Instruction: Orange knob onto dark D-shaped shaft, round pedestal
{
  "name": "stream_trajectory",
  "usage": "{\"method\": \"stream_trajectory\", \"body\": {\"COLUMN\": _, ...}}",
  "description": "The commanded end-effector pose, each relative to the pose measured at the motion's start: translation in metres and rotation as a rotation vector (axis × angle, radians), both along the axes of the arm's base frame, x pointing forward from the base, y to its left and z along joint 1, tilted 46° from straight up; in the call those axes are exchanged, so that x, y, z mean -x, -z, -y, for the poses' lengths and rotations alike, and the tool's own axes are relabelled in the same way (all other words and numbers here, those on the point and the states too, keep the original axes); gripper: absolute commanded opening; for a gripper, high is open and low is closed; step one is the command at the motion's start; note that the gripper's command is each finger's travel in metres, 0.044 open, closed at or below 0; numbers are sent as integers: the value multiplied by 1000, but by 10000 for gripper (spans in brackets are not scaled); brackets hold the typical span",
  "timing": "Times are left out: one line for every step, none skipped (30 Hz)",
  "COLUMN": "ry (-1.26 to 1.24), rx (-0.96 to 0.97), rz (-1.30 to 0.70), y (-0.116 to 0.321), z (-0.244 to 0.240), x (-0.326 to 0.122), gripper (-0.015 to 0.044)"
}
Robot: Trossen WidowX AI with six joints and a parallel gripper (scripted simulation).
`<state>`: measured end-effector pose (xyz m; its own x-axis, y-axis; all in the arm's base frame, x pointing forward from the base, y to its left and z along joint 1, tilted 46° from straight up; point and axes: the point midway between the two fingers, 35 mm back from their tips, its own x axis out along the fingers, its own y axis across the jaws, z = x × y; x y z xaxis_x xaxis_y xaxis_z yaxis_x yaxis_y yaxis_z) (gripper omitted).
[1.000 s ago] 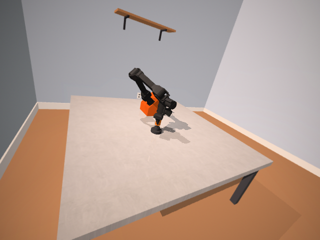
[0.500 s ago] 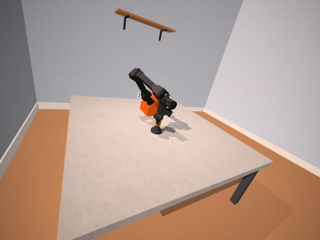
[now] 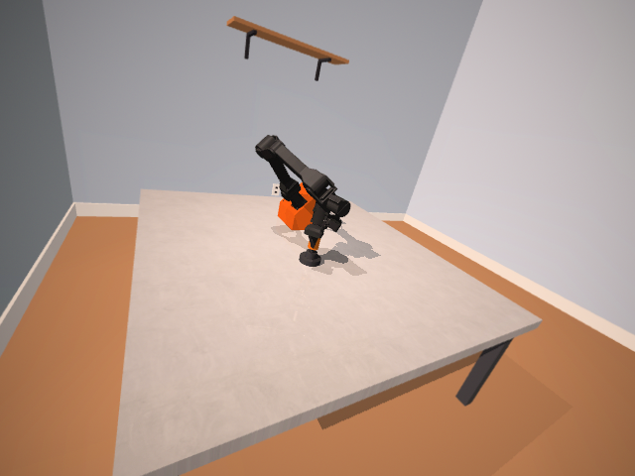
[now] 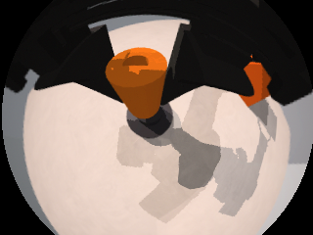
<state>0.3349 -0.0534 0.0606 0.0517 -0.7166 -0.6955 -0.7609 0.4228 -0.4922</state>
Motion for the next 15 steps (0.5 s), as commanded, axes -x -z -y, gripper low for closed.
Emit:
{"method": "stream_trajectory", "body": {"ry": -6, "rx": -1, "rz": -3, "y": 1, "z": -1, "x": 0, "gripper": 0}}
{"method": "stream_trajectory", "body": {"ry": -6, "rx": -1, "rz": -3, "y": 1, "z": -1, "x": 0, "gripper": 0}}
{"method": "stream_trajectory", "body": {"ry": -6, "rx": -1, "rz": -3, "y": 1, "z": 0, "x": 1, "gripper": 0}}
{"method": "stream_trajectory", "body": {"ry": -6, "rx": -1, "rz": -3, "y": 1, "z": 0, "x": 1, "gripper": 0}}
{"method": "stream_trajectory", "body": {"ry": -6, "rx": -1, "rz": -3, "y": 2, "z": -1, "x": 1, "gripper": 0}}
{"method": "stream_trajectory", "body": {"ry": -6, "rx": -1, "rz": -3, "y": 2, "z": -1, "x": 2, "gripper": 0}}
{"method": "stream_trajectory", "body": {"ry": -6, "rx": -1, "rz": -3, "y": 2, "z": -1, "x": 2, "gripper": 0}}
{"method": "stream_trajectory", "body": {"ry": -6, "rx": -1, "rz": -3, "y": 2, "z": -1, "x": 3, "gripper": 0}}
{"method": "stream_trajectory", "body": {"ry": -6, "rx": -1, "rz": -3, "y": 2, "z": -1, "x": 3, "gripper": 0}}
{"method": "stream_trajectory", "body": {"ry": -6, "rx": -1, "rz": -3, "y": 2, "z": -1, "x": 4, "gripper": 0}}
{"method": "stream_trajectory", "body": {"ry": -6, "rx": -1, "rz": -4, "y": 2, "z": -1, "x": 4, "gripper": 0}}
{"method": "stream_trajectory", "body": {"ry": -6, "rx": -1, "rz": -4, "y": 2, "z": -1, "x": 5, "gripper": 0}}
{"method": "stream_trajectory", "body": {"ry": -6, "rx": -1, "rz": -4, "y": 3, "z": -1, "x": 6, "gripper": 0}}
{"method": "stream_trajectory", "body": {"ry": -6, "rx": -1, "rz": -4, "y": 3, "z": -1, "x": 6, "gripper": 0}}
{"method": "stream_trajectory", "body": {"ry": -6, "rx": -1, "rz": -4, "y": 4, "z": 0, "x": 6, "gripper": 0}}
